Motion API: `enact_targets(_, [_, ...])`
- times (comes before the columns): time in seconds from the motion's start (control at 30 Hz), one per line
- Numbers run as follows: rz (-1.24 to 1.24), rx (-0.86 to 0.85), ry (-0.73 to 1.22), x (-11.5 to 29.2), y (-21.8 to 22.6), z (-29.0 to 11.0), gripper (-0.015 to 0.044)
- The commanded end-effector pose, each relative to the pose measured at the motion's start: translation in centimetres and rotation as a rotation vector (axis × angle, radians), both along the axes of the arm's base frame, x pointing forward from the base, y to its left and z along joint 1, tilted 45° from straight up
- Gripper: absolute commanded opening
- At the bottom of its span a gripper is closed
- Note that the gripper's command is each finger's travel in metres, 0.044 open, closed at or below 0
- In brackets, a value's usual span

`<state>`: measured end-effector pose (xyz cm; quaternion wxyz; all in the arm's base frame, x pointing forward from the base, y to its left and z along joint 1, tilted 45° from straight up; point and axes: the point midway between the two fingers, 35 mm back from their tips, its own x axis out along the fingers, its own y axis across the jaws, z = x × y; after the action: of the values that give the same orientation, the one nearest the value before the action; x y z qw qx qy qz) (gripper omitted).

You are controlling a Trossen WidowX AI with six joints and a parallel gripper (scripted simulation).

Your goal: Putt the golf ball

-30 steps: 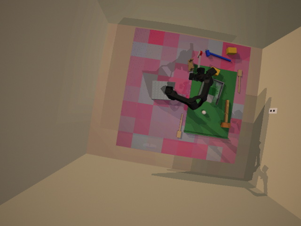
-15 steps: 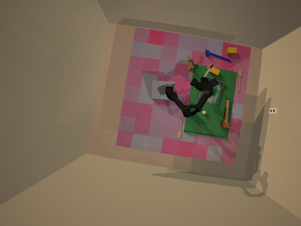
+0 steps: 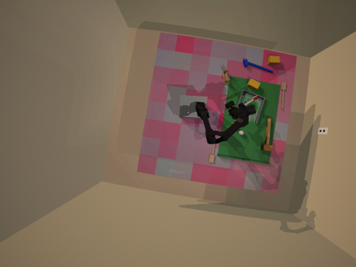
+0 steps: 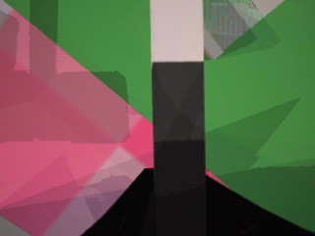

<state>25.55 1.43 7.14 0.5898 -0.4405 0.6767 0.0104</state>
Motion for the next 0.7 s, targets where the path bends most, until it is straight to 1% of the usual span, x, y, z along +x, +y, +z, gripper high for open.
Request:
enact_targets(0.0, [-0.081,-0.004,-0.073,-0.6,-1.2,1.4,0.0000])
enact_targets(0.33, [-0.318,-0.027,-0.261,-2.9,-4.9,4.8,0.0000])
enact_targets(0.67, [-0.551,-0.060,-0.452,-6.0,-8.2,7.6,0.0000])
